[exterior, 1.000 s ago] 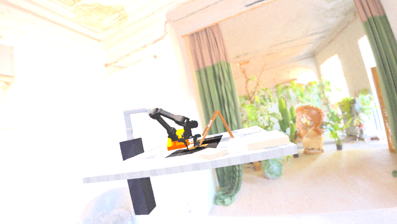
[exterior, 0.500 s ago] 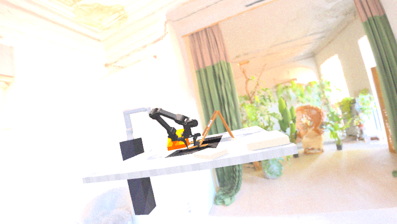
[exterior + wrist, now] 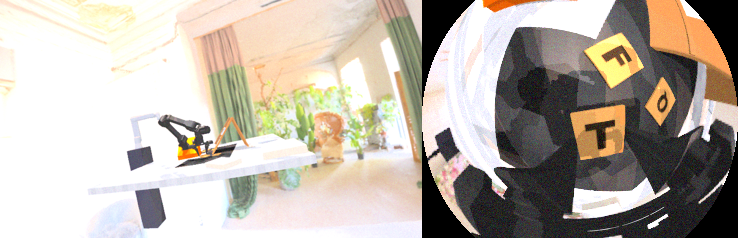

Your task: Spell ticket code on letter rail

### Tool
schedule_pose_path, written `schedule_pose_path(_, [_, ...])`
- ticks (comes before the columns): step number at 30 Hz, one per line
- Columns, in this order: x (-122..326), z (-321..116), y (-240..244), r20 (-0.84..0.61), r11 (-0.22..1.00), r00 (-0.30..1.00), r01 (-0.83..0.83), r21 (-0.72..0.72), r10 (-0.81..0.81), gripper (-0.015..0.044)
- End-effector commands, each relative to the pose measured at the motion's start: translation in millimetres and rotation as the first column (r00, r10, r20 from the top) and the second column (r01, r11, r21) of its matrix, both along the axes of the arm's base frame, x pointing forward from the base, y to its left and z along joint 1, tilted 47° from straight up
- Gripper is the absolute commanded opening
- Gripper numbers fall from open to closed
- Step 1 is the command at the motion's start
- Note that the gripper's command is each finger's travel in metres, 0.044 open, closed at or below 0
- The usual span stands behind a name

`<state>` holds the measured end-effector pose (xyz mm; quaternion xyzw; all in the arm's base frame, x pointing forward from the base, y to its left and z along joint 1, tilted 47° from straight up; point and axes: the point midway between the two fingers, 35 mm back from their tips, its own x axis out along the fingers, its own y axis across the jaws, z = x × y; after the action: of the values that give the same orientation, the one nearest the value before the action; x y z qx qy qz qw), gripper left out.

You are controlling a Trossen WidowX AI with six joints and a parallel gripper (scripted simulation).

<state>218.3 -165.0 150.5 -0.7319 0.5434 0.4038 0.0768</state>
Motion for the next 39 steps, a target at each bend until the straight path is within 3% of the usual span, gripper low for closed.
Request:
schedule_pose_path(1, [0,2,2,0.003,1.000,1.000,0.002,-0.002,-0.002,0.0000])
schedule_pose_path(13, [1,3,6,0.021,1.000,1.000,0.008,0.003,-0.008,0.0000])
schedule_pose_path(25, [36,5,26,0.380,0.986,0.911,0.126,0.110,-0.159,0.0000])
schedule_pose_path(39, [74,11,55,0.668,0.922,0.644,0.176,0.346,-0.374,0.0000])
